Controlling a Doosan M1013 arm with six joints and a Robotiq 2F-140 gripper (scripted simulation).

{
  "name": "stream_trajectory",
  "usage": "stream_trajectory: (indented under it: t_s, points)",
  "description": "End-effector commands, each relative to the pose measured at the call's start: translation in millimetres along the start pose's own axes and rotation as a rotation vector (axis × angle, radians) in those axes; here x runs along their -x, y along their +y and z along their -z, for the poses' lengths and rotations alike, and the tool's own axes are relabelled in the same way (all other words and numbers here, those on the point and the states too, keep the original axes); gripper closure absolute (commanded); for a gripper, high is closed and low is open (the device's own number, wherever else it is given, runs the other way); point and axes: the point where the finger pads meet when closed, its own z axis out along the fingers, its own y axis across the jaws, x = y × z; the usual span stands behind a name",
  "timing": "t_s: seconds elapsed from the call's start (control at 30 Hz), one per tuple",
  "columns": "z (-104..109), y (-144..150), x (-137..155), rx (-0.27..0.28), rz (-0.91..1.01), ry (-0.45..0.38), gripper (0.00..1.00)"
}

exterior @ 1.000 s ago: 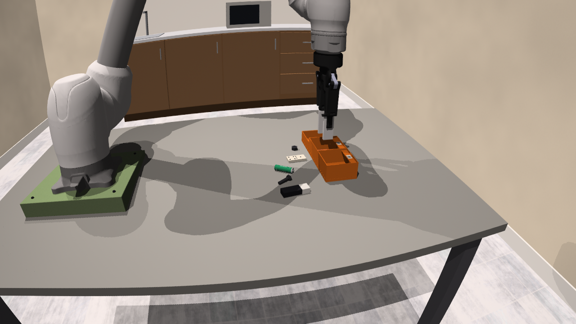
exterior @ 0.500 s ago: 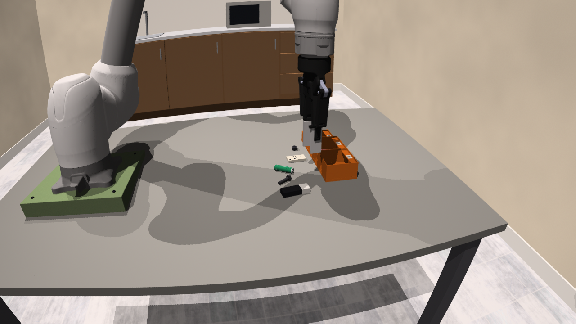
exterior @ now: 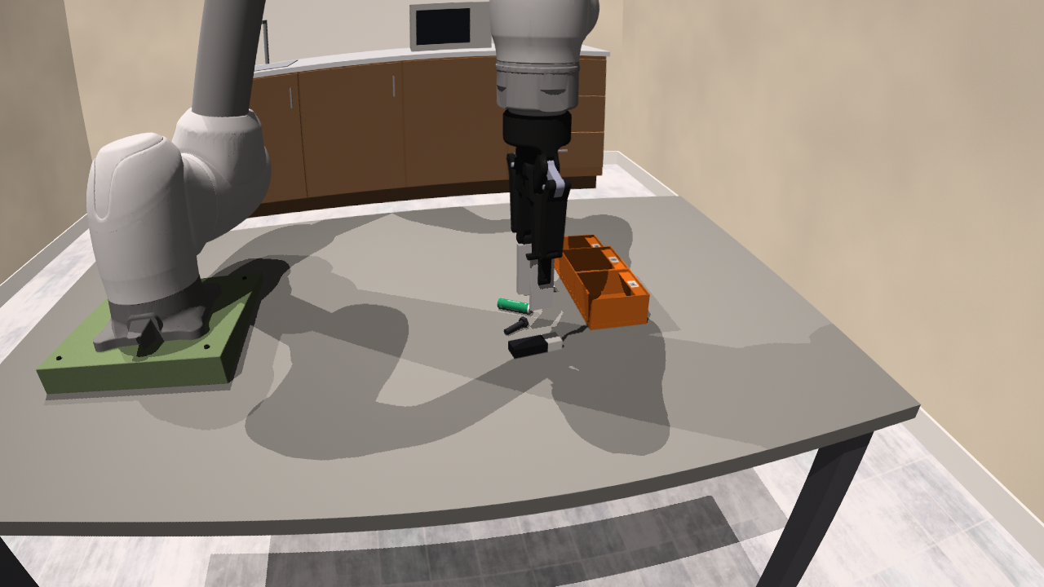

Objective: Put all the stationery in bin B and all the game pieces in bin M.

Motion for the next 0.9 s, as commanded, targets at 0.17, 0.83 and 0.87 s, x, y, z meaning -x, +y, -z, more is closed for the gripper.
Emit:
stream_trajectory:
  t_s: [0.17,0.83,0.87]
  points:
    - [0.6,0.8,-0.1,-0.001,0.000,0.001,0.77]
    - [0.6,-3.1,-3.8,-0.001,0.000,0.001,0.77]
    - [0.6,-3.2,-3.8,-0.001,0.000,0.001,0.77]
